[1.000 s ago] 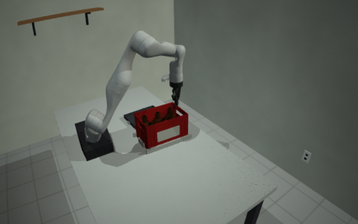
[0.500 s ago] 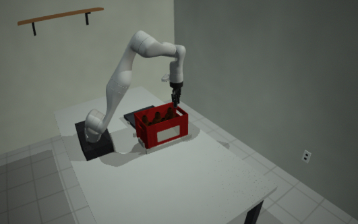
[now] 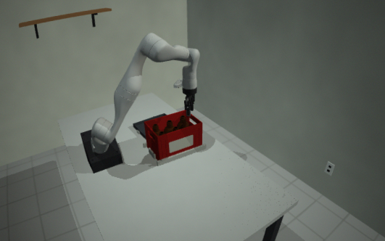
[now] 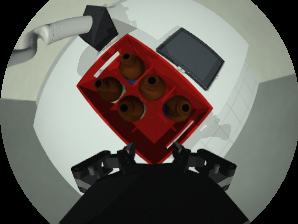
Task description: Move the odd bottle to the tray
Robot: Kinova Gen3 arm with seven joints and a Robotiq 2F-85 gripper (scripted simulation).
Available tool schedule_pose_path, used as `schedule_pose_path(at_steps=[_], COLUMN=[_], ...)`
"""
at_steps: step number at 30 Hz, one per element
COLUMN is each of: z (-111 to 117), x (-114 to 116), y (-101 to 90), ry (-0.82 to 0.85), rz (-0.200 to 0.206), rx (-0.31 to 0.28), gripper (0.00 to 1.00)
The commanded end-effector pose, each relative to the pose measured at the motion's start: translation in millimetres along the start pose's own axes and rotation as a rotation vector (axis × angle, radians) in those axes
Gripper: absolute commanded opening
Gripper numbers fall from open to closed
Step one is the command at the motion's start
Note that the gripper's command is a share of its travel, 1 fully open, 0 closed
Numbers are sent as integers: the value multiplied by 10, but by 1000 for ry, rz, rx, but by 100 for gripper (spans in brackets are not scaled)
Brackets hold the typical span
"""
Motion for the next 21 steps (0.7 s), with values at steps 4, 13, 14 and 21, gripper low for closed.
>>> schedule_pose_path(at_steps=[4, 13, 14, 21], z=[1, 0, 0, -1], x=[3, 4, 4, 5], y=[-8, 13, 18, 55], ry=[0, 0, 0, 0], rz=[-2, -2, -1, -1], rx=[-1, -1, -1, 0], gripper=[64, 64, 64, 64])
Point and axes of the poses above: the point where the finger pads meet when closed, its own y axis out along the fingers, its own x axis across the jaws, z = x × y, the point moved 9 cm from there along -y, back along the fingers, and after that the axes turned 4 degrees about -y, right-handed, at the moved point
